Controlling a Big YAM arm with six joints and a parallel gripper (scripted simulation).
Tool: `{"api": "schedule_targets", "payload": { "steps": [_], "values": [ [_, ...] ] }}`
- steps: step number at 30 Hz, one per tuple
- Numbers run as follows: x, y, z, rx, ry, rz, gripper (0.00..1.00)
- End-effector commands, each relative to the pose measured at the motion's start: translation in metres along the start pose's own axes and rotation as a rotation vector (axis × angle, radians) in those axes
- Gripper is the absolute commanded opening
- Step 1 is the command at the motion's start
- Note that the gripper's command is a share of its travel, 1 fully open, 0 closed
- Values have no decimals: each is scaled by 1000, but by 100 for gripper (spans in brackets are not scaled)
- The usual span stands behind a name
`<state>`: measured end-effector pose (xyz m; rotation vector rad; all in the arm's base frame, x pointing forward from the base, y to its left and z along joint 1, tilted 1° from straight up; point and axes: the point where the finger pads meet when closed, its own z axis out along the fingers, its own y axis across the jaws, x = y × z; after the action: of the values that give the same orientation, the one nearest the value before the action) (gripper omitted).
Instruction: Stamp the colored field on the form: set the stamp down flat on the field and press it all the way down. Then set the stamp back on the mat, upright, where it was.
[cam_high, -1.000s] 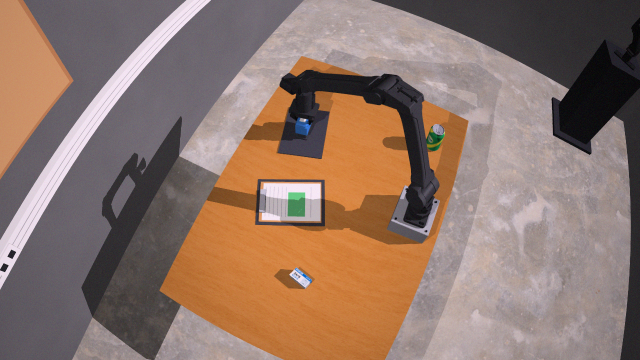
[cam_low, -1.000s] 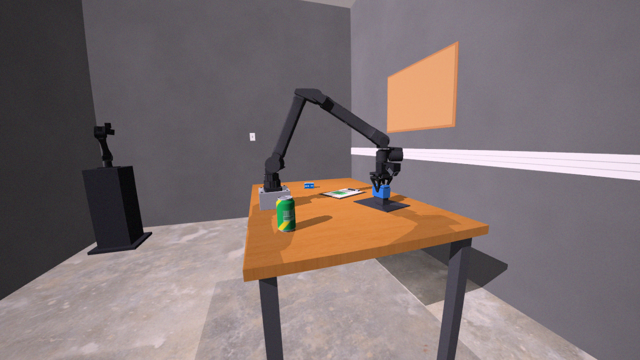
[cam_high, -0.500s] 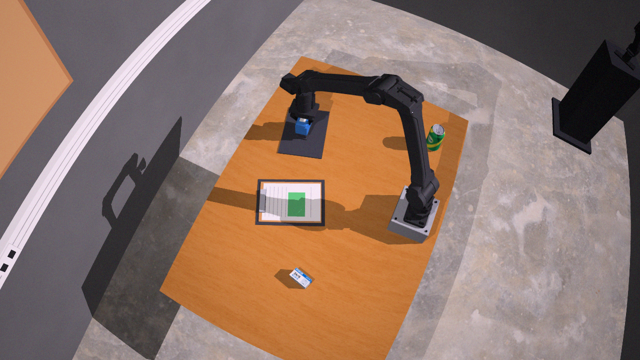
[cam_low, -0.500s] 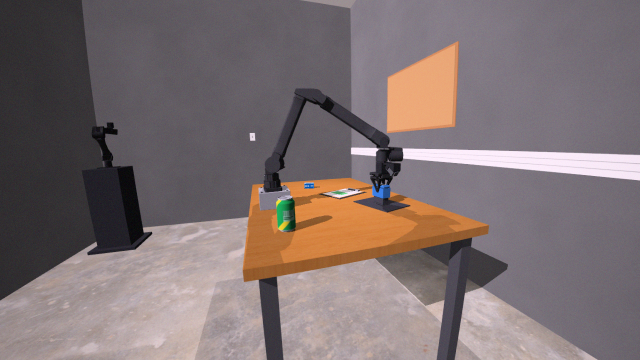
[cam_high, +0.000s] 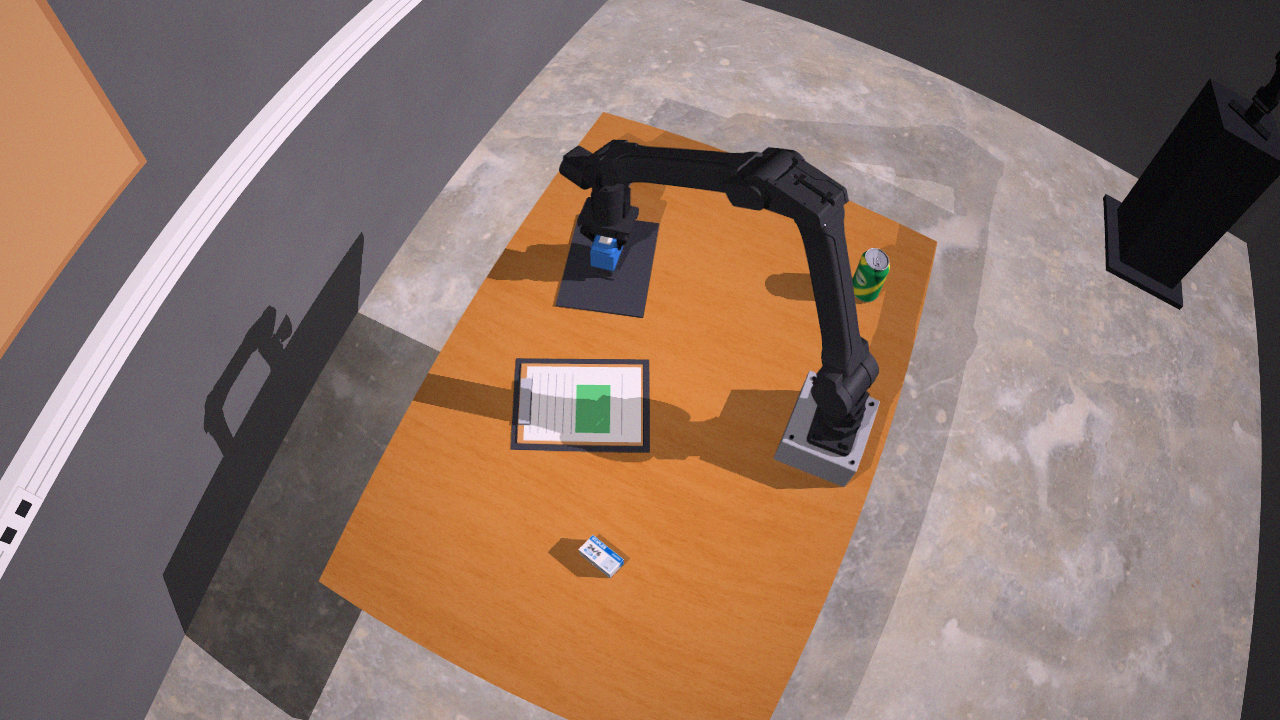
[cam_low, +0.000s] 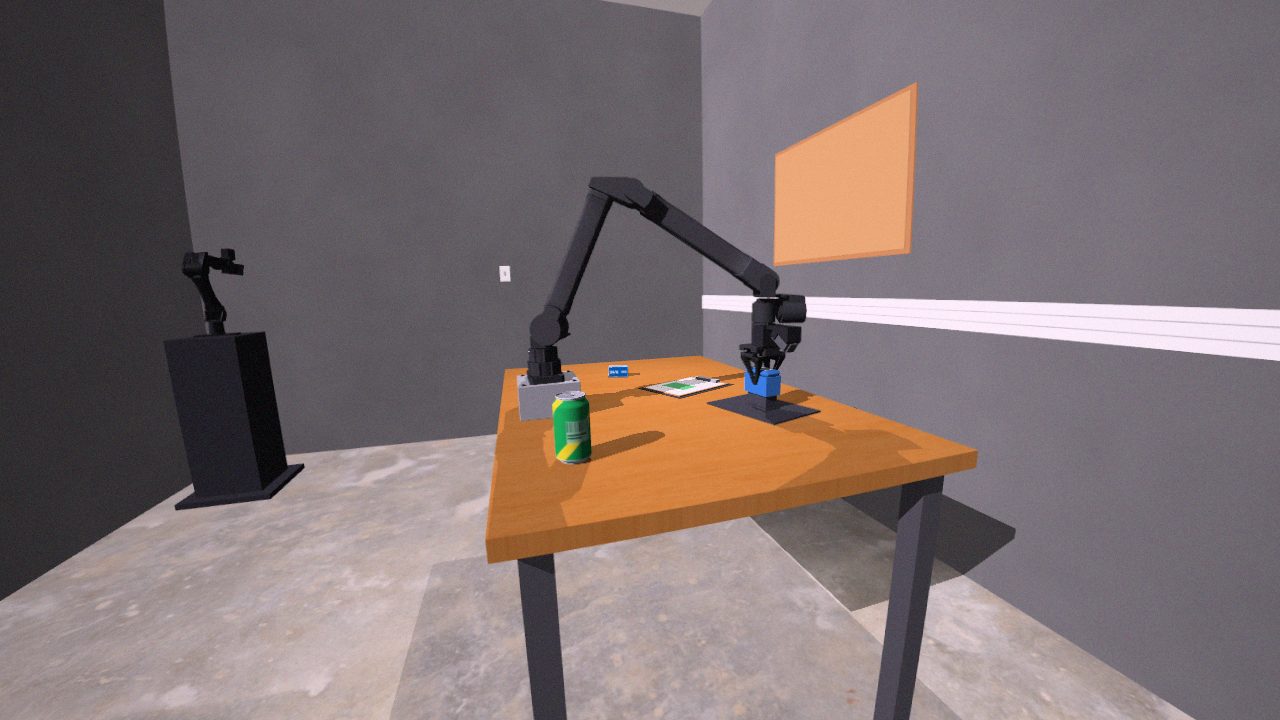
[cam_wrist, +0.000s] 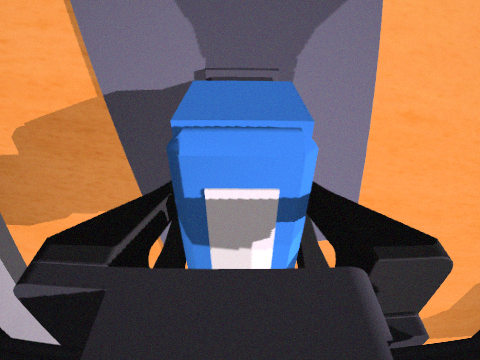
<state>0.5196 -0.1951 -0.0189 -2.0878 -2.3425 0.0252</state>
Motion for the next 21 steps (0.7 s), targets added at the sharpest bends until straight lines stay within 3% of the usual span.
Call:
{"api": "schedule_targets", "payload": {
  "steps": [1,13,16,21],
  "values": [
    [-4,2,9,-3,1,-1,28],
    [-5,3,5,-5,0,-1,28],
    [-13,20,-38,-62,-30,0,28],
    [-12,19,-61,-64,-30,0,28]
  ]
}}
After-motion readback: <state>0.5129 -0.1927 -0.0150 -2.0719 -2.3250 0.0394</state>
